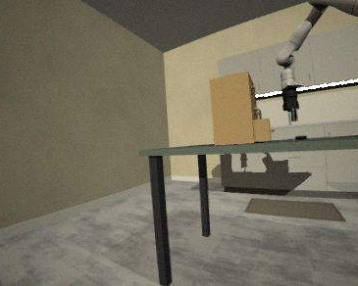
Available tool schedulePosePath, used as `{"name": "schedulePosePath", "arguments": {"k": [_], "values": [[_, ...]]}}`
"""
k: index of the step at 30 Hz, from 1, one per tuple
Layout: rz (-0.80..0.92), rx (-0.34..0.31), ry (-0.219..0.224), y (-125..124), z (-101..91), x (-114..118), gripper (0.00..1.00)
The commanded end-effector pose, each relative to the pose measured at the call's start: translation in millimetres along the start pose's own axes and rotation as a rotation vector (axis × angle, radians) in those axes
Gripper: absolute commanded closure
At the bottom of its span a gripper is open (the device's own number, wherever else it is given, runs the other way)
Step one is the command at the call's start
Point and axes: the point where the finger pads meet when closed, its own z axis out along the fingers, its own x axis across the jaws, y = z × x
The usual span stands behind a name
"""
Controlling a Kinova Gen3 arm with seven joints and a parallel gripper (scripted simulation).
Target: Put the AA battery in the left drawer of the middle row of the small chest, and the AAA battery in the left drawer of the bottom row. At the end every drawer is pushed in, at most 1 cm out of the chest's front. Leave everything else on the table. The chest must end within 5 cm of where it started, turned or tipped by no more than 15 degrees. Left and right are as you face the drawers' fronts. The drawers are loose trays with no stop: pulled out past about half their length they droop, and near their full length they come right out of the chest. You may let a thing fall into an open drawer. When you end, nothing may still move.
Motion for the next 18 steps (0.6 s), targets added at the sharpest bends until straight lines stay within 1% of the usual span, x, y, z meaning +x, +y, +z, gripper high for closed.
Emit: {"name": "schedulePosePath", "arguments": {"k": [1, 5, 7, 15, 18], "values": [[-0.072, 0.001, 0.001, -9.2, -1.1, 7.1, 0.76], [-0.269, 0.004, 0.001, -29.8, -0.5, 20.3, 0.76], [-0.269, 0.004, 0.001, -29.8, -0.5, 20.3, 0.76], [-0.769, 0.004, 0.001, -79.2, -0.7, 50.8, 0.76], [-0.930, 0.001, 0.000, -94.6, -1.1, 60.1, 0.76]]}}
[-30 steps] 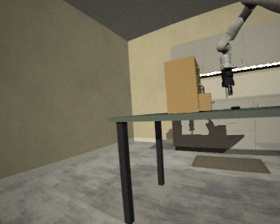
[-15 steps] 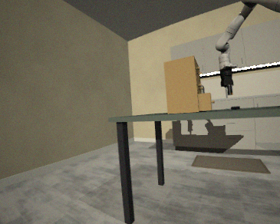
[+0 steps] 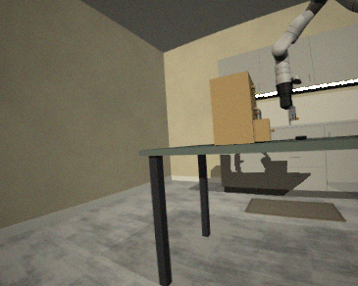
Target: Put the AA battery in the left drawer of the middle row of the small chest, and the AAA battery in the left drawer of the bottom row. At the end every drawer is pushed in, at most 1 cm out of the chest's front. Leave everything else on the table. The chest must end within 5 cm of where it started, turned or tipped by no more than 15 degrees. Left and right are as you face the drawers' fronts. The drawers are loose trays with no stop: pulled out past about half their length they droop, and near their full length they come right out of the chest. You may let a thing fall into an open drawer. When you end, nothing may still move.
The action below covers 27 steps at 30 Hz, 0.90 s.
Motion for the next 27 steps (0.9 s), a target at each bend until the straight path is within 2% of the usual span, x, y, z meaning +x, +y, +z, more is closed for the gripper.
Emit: {"name": "schedulePosePath", "arguments": {"k": [1, 4, 16, 23, 27], "values": [[-0.110, -0.004, -0.004, -3.0, -3.0, 16.2, 0.76], [-0.213, -0.006, -0.005, -4.8, -3.3, 27.4, 0.76], [-0.282, -0.008, -0.006, -6.0, -4.6, 34.8, 0.76], [-0.282, -0.007, -0.006, -6.3, -16.3, 34.8, 0.76], [-0.282, -0.007, -0.006, -6.6, -29.2, 34.9, 0.76]]}}
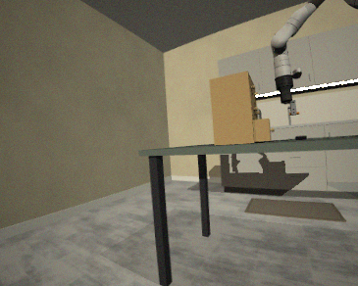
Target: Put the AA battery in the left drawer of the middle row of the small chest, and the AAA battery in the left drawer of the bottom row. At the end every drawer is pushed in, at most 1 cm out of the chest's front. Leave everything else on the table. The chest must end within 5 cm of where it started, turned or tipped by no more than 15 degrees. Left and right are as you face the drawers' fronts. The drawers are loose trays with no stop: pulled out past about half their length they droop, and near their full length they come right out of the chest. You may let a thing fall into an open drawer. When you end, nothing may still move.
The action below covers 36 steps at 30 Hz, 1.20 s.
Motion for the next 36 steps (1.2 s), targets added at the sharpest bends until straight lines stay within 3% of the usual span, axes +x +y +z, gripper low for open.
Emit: {"name": "schedulePosePath", "arguments": {"k": [1, 36], "values": [[0.003, -0.012, -0.006, 3.0, -11.3, -2.6, 0.76], [0.003, -0.048, -0.006, 2.5, -15.4, -2.6, 0.76]]}}
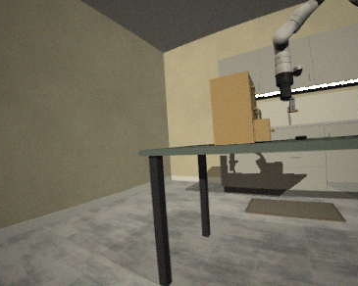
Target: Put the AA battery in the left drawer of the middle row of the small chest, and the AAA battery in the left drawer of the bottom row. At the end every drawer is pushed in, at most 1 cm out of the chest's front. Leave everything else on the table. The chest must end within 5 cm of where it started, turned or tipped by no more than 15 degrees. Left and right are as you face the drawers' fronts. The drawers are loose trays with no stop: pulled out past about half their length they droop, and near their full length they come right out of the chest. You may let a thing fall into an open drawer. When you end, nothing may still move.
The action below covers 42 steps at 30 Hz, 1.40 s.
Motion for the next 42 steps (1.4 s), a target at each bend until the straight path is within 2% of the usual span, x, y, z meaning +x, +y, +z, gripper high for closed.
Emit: {"name": "schedulePosePath", "arguments": {"k": [1, 11, 28, 42], "values": [[0.002, -0.010, -0.001, -0.8, -1.6, -0.8, 0.76], [0.002, -0.048, -0.001, -1.2, -1.4, -0.8, 0.76], [0.002, -0.158, -0.001, -2.6, -0.9, -0.8, 0.76], [0.002, -0.290, -0.001, -4.2, -0.2, -0.9, 0.76]]}}
